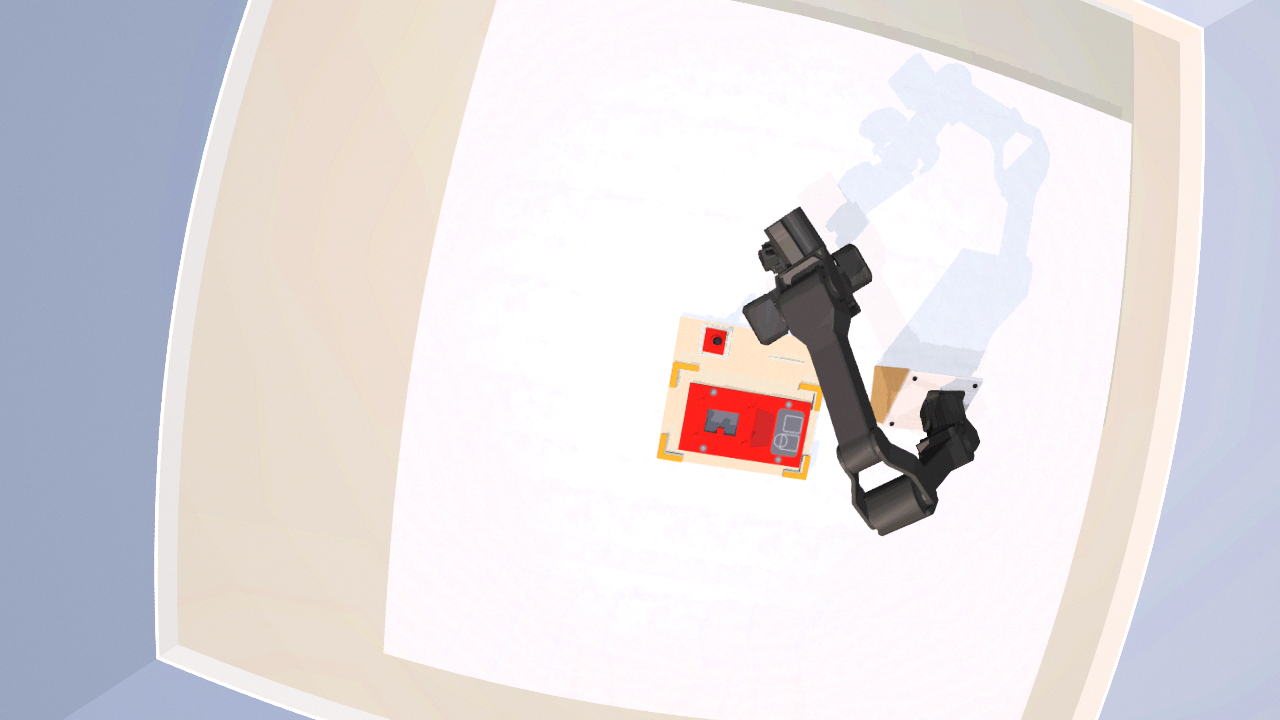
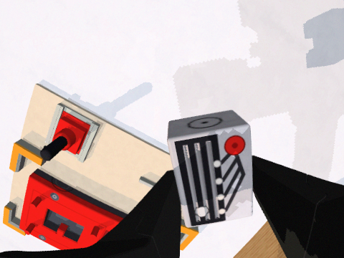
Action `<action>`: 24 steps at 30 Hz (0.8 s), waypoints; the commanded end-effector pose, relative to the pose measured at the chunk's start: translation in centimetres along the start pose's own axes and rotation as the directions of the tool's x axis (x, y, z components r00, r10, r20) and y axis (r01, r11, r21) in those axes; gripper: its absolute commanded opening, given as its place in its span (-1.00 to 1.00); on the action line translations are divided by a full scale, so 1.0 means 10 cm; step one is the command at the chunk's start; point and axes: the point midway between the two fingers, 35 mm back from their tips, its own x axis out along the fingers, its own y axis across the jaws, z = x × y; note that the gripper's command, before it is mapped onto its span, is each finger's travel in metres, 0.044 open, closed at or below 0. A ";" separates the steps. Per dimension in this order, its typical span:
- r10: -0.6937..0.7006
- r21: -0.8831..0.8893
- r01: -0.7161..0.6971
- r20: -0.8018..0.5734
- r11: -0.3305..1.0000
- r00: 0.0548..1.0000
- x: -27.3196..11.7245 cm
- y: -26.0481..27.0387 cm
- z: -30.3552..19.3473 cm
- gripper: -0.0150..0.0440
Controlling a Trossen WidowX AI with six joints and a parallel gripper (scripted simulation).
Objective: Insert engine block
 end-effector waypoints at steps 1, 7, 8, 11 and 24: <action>0.000 -0.009 0.000 0.009 1.000 1.000 -0.14 0.00 0.01 -0.49; 0.001 -0.011 0.000 0.008 1.000 1.000 -0.25 -0.01 -0.01 -0.49; -0.001 -0.015 0.001 0.009 1.000 1.000 -0.25 0.00 -0.02 -0.49; -0.007 -0.040 0.008 0.013 0.999 1.000 -0.23 0.07 -0.03 -0.49; -0.020 -0.157 0.024 0.027 0.987 0.999 -0.14 0.42 -0.12 -0.49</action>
